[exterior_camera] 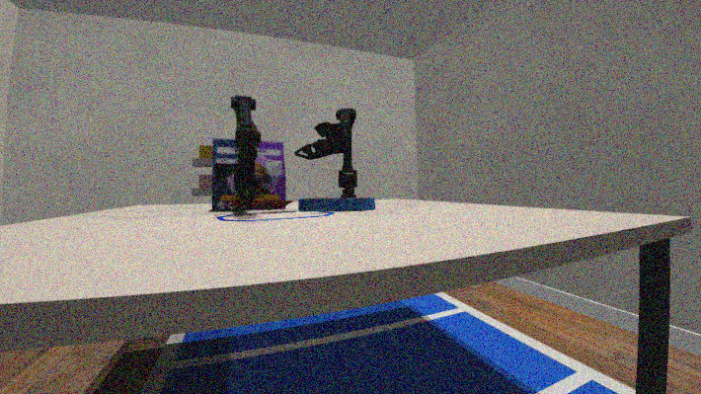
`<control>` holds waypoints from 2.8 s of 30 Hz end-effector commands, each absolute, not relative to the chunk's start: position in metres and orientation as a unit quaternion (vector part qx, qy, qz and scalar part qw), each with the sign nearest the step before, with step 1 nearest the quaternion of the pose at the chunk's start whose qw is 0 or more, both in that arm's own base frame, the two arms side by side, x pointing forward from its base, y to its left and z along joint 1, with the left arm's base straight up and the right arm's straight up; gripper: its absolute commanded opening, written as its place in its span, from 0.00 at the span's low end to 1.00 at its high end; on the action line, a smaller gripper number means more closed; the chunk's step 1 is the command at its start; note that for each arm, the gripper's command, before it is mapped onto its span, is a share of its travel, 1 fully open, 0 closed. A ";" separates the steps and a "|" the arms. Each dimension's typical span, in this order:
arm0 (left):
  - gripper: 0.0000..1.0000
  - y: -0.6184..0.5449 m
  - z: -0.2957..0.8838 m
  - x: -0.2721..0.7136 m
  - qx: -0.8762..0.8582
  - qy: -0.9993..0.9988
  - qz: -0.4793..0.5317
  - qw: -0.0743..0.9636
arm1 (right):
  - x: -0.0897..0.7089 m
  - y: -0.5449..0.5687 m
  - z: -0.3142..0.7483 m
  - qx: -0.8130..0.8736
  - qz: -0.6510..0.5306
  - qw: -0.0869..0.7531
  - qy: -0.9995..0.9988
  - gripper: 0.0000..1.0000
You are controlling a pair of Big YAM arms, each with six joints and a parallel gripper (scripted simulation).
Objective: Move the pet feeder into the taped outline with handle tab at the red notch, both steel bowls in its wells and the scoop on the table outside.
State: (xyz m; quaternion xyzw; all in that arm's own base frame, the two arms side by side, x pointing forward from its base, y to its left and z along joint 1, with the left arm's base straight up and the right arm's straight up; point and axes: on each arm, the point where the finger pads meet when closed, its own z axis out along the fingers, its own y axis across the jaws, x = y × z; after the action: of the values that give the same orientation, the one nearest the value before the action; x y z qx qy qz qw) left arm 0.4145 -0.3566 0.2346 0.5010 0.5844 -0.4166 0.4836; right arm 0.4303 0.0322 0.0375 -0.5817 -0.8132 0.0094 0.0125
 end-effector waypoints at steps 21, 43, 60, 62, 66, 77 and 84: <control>1.00 -0.355 0.254 0.427 0.499 0.572 -0.410 0.506 | 0.381 -0.098 0.127 -0.745 -0.006 -0.010 -0.667 0.19; 1.00 -0.355 0.254 0.427 0.499 0.572 -0.410 0.506 | 0.236 -0.255 0.075 -0.958 -0.001 -0.006 -0.287 0.19; 1.00 -0.344 0.235 0.418 0.501 0.577 -0.411 0.497 | 0.171 -0.286 0.050 -0.988 0.002 0.000 -0.157 0.19; 1.00 -0.341 0.233 0.417 0.502 0.577 -0.410 0.497 | 0.174 -0.282 0.046 -0.988 0.003 0.003 -0.157 0.19; 1.00 -0.334 0.237 0.413 0.503 0.571 -0.408 0.504 | 0.173 -0.276 0.039 -0.987 0.005 0.006 -0.160 0.19; 1.00 -0.322 0.221 0.411 0.503 0.576 -0.409 0.498 | 0.171 -0.283 0.033 -0.987 0.002 -0.001 -0.158 0.19; 1.00 -0.311 0.219 0.403 0.504 0.572 -0.407 0.502 | 0.176 -0.291 0.045 -0.987 -0.003 -0.011 -0.158 0.53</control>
State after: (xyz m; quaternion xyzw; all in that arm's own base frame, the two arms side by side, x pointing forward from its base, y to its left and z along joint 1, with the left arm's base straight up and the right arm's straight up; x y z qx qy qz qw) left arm 0.4010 -0.3230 0.2066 0.4995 0.5888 -0.4197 0.4772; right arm 0.1708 -0.2795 0.0276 -0.9866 -0.1627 0.0033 0.0086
